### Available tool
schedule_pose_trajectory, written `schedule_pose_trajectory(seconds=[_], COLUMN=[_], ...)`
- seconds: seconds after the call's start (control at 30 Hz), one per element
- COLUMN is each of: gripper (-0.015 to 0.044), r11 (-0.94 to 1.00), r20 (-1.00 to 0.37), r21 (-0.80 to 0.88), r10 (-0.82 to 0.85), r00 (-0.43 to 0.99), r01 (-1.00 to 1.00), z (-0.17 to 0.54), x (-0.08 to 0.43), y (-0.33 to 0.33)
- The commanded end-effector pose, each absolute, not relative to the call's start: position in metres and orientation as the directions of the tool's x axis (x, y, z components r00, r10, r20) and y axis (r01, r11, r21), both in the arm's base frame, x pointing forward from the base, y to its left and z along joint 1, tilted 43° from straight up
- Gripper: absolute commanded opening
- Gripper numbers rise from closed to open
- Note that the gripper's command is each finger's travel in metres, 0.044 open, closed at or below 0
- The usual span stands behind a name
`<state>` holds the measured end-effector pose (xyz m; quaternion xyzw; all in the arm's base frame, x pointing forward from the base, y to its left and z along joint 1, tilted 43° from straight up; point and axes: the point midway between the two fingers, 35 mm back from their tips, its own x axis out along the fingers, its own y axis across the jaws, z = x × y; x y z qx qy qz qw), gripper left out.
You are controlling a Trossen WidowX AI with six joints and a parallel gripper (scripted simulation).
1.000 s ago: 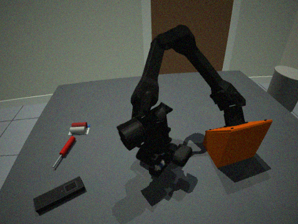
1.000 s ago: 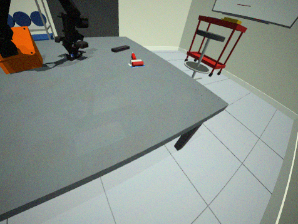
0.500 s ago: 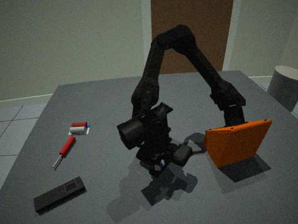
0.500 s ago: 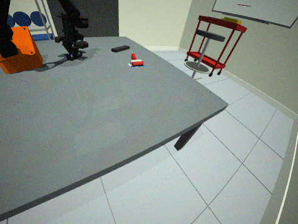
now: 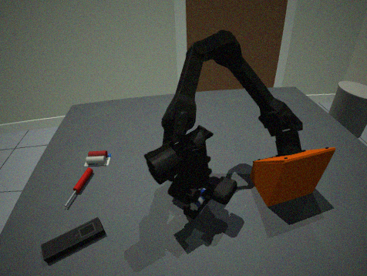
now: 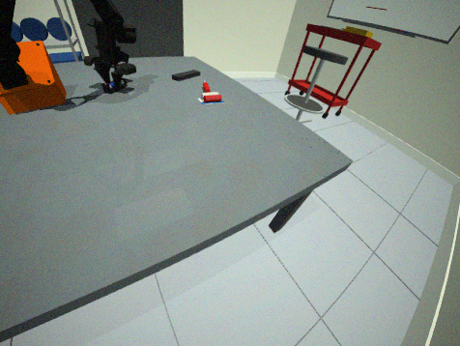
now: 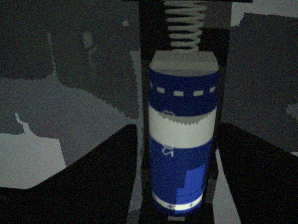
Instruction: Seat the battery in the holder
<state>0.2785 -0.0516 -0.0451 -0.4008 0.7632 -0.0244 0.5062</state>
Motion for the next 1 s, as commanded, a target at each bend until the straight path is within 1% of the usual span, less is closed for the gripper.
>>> schedule_pose_trajectory(seconds=[0.0,0.27,0.33,0.57,0.6,0.97], gripper=[0.0185,0.0185,0.0238,0.0421,0.0440,0.0440], r11=[0.679,0.680,0.677,0.682,0.682,0.682], r20=[-0.755,-0.755,-0.754,-0.758,-0.757,-0.758], r21=[-0.444,-0.445,-0.442,-0.442,-0.442,-0.442], r10=[-0.635,-0.634,-0.636,-0.632,-0.632,-0.632], r00=[-0.164,-0.165,-0.165,-0.165,-0.165,-0.165], r01=[-0.584,-0.583,-0.588,-0.583,-0.583,-0.583], z=[-0.041,-0.036,-0.033,0.017,0.019,0.018], x=[0.279,0.280,0.281,0.284,0.284,0.285], y=[-0.047,-0.042,-0.039,0.008,0.010,0.011])
